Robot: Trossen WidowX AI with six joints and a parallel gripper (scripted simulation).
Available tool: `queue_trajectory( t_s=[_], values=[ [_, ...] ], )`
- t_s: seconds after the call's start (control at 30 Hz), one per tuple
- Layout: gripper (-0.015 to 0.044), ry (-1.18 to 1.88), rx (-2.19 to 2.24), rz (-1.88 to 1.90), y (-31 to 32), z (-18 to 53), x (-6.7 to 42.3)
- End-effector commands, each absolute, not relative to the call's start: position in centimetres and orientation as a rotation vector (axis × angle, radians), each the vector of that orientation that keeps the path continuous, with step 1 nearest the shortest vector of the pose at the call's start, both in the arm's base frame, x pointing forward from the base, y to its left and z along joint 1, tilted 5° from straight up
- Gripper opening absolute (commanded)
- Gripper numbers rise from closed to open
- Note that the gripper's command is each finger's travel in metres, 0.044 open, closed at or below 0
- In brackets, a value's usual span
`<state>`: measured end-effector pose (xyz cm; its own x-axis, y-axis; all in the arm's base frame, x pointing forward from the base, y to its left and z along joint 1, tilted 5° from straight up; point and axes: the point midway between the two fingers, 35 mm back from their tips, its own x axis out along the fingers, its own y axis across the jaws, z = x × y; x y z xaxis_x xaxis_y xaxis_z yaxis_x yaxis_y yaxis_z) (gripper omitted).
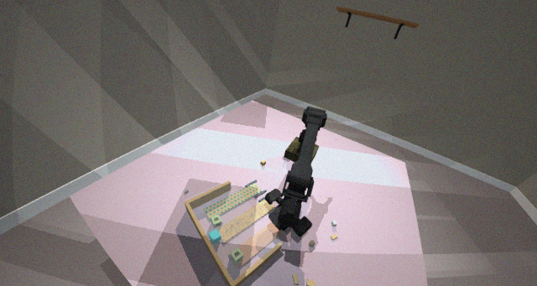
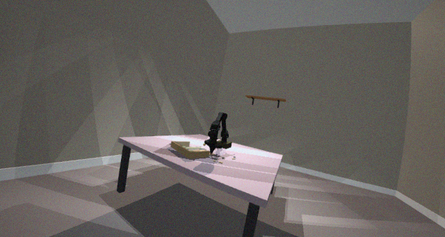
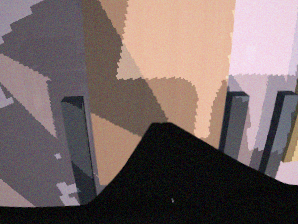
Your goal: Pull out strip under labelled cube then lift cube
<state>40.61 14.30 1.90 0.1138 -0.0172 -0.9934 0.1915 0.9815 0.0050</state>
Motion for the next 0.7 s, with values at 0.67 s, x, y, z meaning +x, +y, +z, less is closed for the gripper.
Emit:
queue_trajectory(
  t_s=[0.67],
  values=[
    [0.0,1.454,0.143,-0.148,14.8,1.1,37.9]
  ],
)
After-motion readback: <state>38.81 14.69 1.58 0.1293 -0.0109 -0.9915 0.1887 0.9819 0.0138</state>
